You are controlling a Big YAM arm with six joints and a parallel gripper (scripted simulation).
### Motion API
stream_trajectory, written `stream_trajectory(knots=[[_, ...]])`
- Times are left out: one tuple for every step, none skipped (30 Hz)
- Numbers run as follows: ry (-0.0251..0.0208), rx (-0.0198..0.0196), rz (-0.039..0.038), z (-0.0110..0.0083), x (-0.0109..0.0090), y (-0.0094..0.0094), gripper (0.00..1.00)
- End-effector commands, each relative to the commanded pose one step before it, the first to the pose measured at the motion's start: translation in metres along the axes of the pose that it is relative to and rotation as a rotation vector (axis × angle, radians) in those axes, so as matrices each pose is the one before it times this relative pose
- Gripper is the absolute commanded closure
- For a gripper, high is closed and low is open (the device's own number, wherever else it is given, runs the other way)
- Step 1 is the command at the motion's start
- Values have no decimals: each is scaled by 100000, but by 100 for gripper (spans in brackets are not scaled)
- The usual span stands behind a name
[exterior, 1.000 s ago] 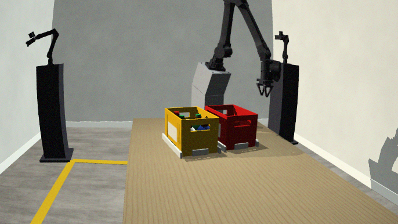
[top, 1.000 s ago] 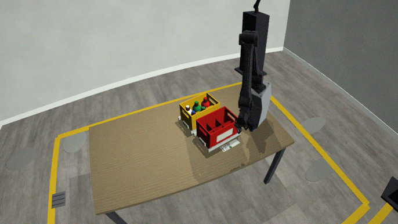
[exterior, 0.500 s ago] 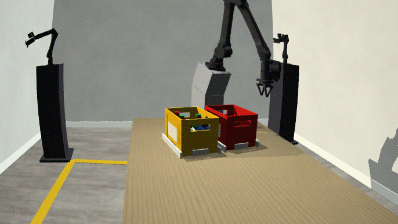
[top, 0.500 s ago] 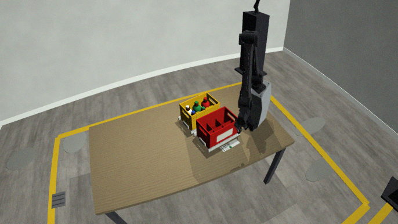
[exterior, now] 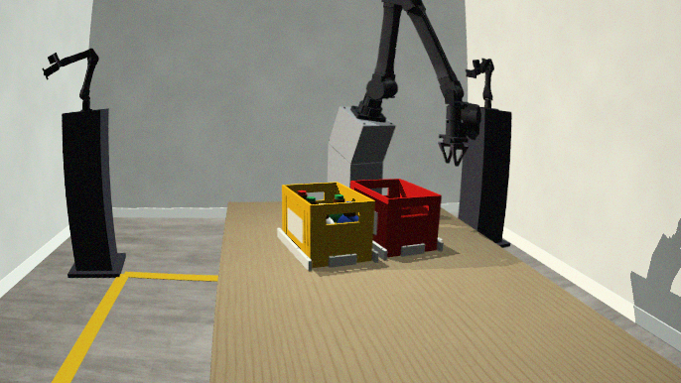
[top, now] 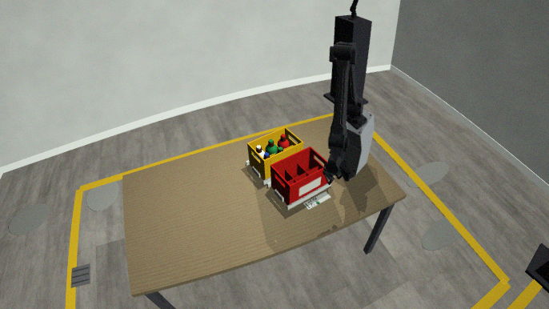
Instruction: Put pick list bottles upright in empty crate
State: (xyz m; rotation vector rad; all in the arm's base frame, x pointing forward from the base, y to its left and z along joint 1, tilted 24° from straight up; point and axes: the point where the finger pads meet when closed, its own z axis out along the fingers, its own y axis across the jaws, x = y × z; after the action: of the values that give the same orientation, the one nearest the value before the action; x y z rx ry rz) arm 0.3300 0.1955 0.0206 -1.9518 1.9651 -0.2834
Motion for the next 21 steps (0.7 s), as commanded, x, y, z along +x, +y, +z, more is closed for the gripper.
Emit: stream_trajectory(knots=[[-3007,4975,1586,-1074,-530,-2212,39],[18,-27,-3,2,12,12,39],[18,-27,-3,2,12,12,39],[18,-27,-3,2,12,13,39],[18,-26,-2,2,12,13,39],[18,-26,-3,2,12,13,39],[17,-26,-3,2,11,13,39],[17,-26,-3,2,11,14,39],[17,-26,-3,2,11,14,39],[0,0,0,0,0,0,39],[0,0,0,0,0,0,39],[18,-25,34,3,12,14,39],[16,-26,-22,3,11,15,39],[17,-25,-19,3,11,14,39],[16,-26,-7,3,11,15,39],[17,-26,-2,3,11,15,39],[17,-25,-3,3,11,15,39],[17,-25,-3,3,11,15,39],[16,-25,-4,3,11,15,39],[16,-25,-3,3,11,15,39],[16,-25,-3,3,11,15,39]])
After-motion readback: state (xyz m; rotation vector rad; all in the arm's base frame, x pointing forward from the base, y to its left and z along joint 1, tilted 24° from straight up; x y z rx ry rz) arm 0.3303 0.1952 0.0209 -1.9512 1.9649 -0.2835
